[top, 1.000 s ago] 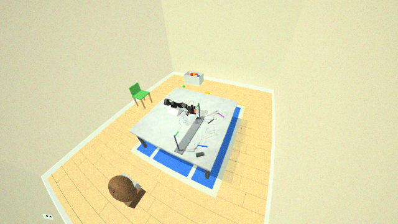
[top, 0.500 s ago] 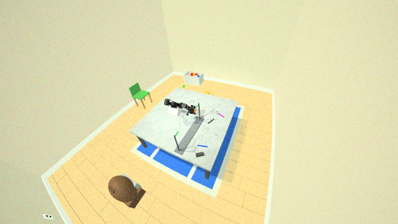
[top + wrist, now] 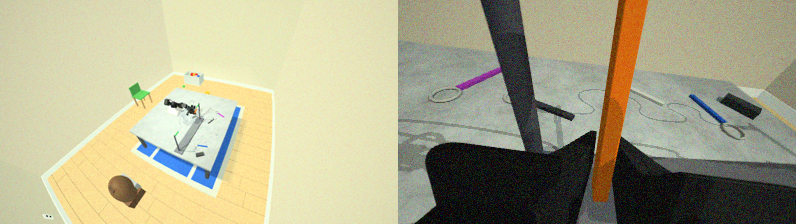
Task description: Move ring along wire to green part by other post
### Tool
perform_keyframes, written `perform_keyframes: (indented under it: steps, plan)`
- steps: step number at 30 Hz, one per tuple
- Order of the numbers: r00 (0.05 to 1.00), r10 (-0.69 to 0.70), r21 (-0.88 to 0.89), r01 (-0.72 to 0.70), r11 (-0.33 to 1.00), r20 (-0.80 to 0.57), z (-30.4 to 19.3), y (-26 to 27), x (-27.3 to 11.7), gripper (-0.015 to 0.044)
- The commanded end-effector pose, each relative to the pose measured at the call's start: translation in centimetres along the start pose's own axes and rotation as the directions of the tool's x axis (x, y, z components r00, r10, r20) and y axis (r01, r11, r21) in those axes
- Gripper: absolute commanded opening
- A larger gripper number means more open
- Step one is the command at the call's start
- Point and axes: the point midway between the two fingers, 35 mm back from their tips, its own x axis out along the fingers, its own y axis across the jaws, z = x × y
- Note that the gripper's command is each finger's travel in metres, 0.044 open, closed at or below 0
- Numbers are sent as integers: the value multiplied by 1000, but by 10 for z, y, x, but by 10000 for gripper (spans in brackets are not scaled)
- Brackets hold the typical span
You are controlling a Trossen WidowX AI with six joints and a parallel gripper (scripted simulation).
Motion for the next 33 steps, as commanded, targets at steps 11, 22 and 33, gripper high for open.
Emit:
perform_keyframes:
  steps: [11, 22, 33]
  plan:
    - [1000, 4, -3, -4, 1000, -1, 1, 1, -34, 160]
    - [1000, 5, -5, -5, 1000, -1, -1, 1, -50, 160]
    - [1000, 5, -5, -5, 1000, -1, -1, 1, -50, 160]
